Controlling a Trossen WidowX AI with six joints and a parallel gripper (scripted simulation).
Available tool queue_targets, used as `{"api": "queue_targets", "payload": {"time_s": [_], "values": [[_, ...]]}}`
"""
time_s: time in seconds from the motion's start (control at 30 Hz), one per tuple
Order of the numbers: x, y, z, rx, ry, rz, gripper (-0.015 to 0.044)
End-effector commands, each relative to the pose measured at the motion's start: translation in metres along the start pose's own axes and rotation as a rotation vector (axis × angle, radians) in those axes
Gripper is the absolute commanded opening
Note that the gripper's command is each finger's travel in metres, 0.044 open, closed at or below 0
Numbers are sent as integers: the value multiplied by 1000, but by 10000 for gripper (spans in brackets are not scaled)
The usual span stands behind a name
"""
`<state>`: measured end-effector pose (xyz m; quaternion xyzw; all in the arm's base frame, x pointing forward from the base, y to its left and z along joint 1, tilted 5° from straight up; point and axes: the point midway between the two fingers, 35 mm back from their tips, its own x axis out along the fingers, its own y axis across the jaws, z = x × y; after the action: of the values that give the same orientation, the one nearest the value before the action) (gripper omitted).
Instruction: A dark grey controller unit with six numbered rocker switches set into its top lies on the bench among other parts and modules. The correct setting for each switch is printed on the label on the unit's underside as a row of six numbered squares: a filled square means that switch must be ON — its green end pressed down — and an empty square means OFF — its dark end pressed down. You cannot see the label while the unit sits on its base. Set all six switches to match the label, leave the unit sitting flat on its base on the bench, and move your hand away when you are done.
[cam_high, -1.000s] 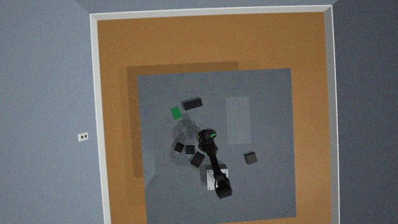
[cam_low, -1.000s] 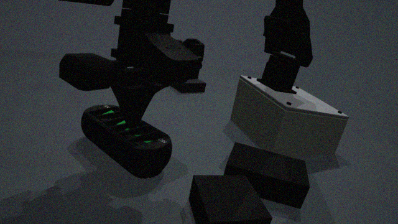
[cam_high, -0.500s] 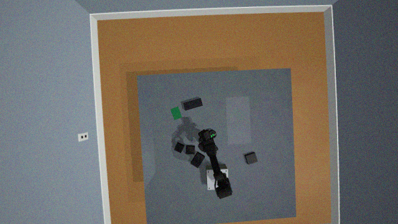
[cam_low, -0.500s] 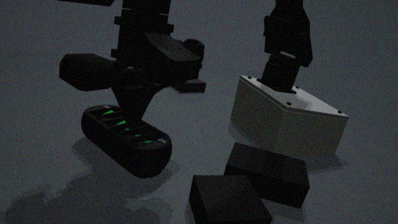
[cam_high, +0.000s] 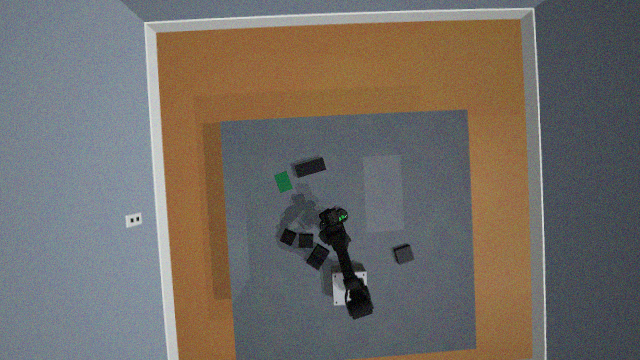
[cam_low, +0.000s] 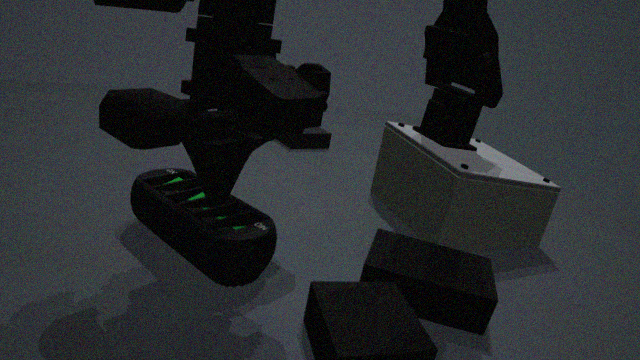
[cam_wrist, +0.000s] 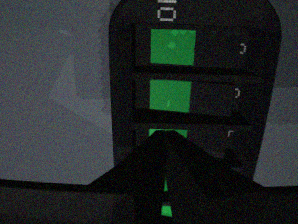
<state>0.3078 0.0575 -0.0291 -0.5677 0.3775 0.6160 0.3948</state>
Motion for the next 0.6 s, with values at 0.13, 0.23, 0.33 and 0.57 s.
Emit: {"api": "queue_targets", "payload": {"time_s": [0.13,0.23,0.33,0.57], "values": [[-42,0,0,3,3,-2,0],[-42,0,0,3,3,-2,0],[-43,-5,-10,3,4,-2,0],[-43,-20,-41,2,6,-3,0]]}}
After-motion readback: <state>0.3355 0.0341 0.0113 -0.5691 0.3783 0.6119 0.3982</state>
